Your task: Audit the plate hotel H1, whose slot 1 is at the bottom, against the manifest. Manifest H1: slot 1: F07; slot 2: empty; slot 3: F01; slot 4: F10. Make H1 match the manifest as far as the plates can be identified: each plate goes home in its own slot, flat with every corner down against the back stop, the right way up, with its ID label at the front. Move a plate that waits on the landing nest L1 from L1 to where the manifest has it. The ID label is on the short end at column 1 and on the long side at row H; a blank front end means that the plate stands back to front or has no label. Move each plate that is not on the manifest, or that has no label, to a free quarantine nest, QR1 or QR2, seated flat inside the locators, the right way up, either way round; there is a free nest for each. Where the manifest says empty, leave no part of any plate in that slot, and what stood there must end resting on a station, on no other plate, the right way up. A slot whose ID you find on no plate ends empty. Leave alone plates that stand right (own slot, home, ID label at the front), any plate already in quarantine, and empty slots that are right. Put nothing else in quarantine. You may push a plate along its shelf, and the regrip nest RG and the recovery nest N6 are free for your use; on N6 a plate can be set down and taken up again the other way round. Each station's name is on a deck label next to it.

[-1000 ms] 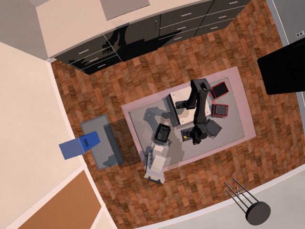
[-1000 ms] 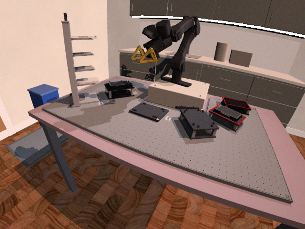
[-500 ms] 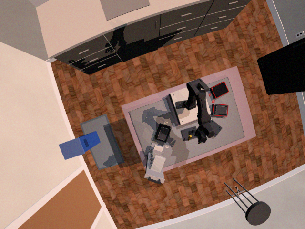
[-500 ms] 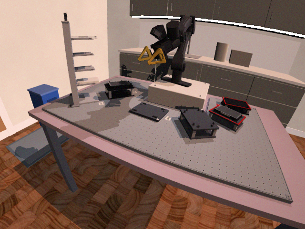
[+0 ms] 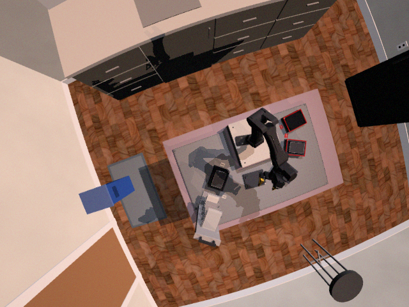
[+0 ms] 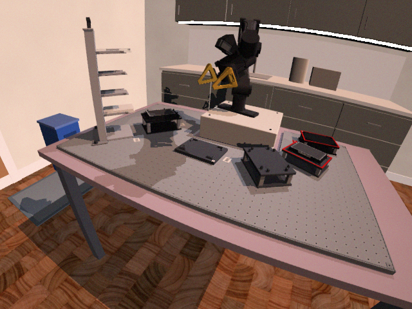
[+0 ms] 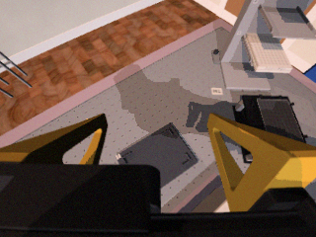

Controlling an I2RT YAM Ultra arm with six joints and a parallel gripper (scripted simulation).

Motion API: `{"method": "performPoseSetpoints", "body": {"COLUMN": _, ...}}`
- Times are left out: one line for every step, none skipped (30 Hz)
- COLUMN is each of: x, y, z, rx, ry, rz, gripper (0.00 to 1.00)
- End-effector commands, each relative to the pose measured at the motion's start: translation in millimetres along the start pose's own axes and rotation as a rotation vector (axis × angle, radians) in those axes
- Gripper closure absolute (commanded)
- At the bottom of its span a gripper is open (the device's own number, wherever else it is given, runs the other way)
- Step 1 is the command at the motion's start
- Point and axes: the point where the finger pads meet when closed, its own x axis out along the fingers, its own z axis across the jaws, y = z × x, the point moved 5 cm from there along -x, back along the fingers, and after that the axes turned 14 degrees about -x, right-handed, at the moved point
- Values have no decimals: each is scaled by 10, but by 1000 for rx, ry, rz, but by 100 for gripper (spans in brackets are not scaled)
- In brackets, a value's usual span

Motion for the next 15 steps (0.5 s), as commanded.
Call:
{"method": "performPoseSetpoints", "body": {"x": -63, "y": 14, "z": 19, "rx": 17, "ry": 33, "rz": 3, "gripper": 0}}
{"method": "performPoseSetpoints", "body": {"x": -80, "y": 18, "z": 47, "rx": 17, "ry": 33, "rz": 3, "gripper": 0}}
{"method": "performPoseSetpoints", "body": {"x": -98, "y": 22, "z": 75, "rx": 17, "ry": 33, "rz": 3, "gripper": 0}}
{"method": "performPoseSetpoints", "body": {"x": -116, "y": 26, "z": 103, "rx": 17, "ry": 33, "rz": 3, "gripper": 0}}
{"method": "performPoseSetpoints", "body": {"x": -134, "y": 30, "z": 131, "rx": 17, "ry": 33, "rz": 3, "gripper": 0}}
{"method": "performPoseSetpoints", "body": {"x": -152, "y": 34, "z": 159, "rx": 17, "ry": 33, "rz": 4, "gripper": 0}}
{"method": "performPoseSetpoints", "body": {"x": -169, "y": 38, "z": 187, "rx": 17, "ry": 33, "rz": 4, "gripper": 0}}
{"method": "performPoseSetpoints", "body": {"x": -187, "y": 43, "z": 215, "rx": 17, "ry": 33, "rz": 4, "gripper": 0}}
{"method": "performPoseSetpoints", "body": {"x": -205, "y": 47, "z": 243, "rx": 17, "ry": 33, "rz": 4, "gripper": 0}}
{"method": "performPoseSetpoints", "body": {"x": -223, "y": 51, "z": 271, "rx": 18, "ry": 33, "rz": 4, "gripper": 0}}
{"method": "performPoseSetpoints", "body": {"x": -241, "y": 55, "z": 299, "rx": 18, "ry": 33, "rz": 4, "gripper": 0}}
{"method": "performPoseSetpoints", "body": {"x": -244, "y": 56, "z": 304, "rx": 18, "ry": 33, "rz": 4, "gripper": 0}}
{"method": "performPoseSetpoints", "body": {"x": -244, "y": 56, "z": 304, "rx": 18, "ry": 33, "rz": 4, "gripper": 0}}
{"method": "performPoseSetpoints", "body": {"x": -244, "y": 56, "z": 304, "rx": 18, "ry": 33, "rz": 4, "gripper": 0}}
{"method": "performPoseSetpoints", "body": {"x": -244, "y": 56, "z": 304, "rx": 18, "ry": 33, "rz": 4, "gripper": 0}}
